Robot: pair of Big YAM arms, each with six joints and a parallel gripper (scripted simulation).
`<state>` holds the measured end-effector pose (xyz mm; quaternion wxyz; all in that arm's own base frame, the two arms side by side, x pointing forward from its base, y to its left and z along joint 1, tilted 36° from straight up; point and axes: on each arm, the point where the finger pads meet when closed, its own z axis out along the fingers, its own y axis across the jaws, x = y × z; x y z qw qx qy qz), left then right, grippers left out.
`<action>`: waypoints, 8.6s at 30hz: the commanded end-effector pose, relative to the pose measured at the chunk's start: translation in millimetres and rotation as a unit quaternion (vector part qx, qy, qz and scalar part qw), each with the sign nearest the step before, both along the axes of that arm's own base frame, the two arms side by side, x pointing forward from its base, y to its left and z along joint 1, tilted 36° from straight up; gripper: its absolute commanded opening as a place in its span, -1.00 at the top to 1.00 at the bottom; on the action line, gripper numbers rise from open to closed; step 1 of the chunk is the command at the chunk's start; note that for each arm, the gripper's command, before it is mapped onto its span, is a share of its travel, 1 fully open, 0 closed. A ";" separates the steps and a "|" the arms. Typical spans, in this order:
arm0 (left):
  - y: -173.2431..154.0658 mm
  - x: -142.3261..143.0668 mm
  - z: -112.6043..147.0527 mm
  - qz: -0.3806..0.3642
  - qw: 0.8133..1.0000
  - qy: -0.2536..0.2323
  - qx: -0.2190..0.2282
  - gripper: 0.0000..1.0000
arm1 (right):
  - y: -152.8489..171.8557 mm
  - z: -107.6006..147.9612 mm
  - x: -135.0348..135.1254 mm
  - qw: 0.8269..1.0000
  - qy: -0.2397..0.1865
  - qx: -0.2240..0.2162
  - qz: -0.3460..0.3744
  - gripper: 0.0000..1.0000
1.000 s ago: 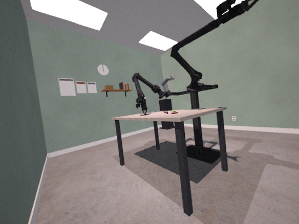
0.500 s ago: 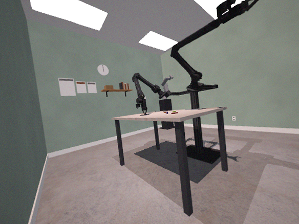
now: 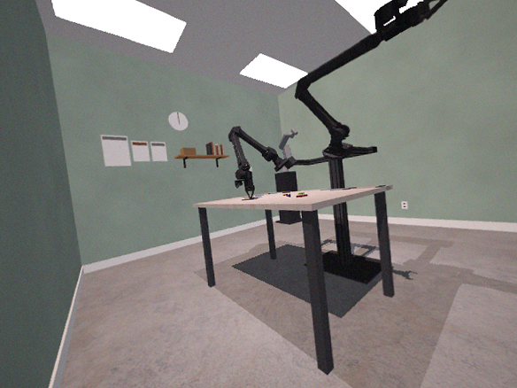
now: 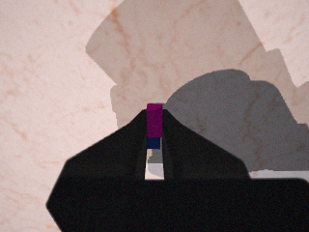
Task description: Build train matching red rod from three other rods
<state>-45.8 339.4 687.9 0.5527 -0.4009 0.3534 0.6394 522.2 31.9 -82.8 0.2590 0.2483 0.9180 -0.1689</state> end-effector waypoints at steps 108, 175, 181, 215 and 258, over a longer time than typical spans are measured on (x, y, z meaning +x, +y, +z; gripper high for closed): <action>-3.3 -4.1 -1.1 0.005 1.000 -0.005 -0.003 -1.00 | 6.0 -11.2 -2.0 1.000 0.006 -0.002 0.007 0.91; -3.3 -4.1 -1.1 0.005 1.000 -0.005 -0.003 -1.00 | 9.9 -14.0 -6.3 1.000 0.005 -0.001 0.005 0.91; -3.3 -4.1 -1.1 0.005 1.000 -0.005 -0.003 -1.00 | 9.9 -14.0 -6.3 1.000 0.005 -0.001 0.005 0.91; -3.3 -4.1 -1.1 0.005 1.000 -0.005 -0.003 -1.00 | 11.4 -14.1 -6.5 1.000 0.004 0.000 0.006 0.91; -3.3 -4.1 -1.1 0.005 1.000 -0.005 -0.003 -1.00 | 11.4 -14.1 -6.5 1.000 0.004 0.000 0.006 0.76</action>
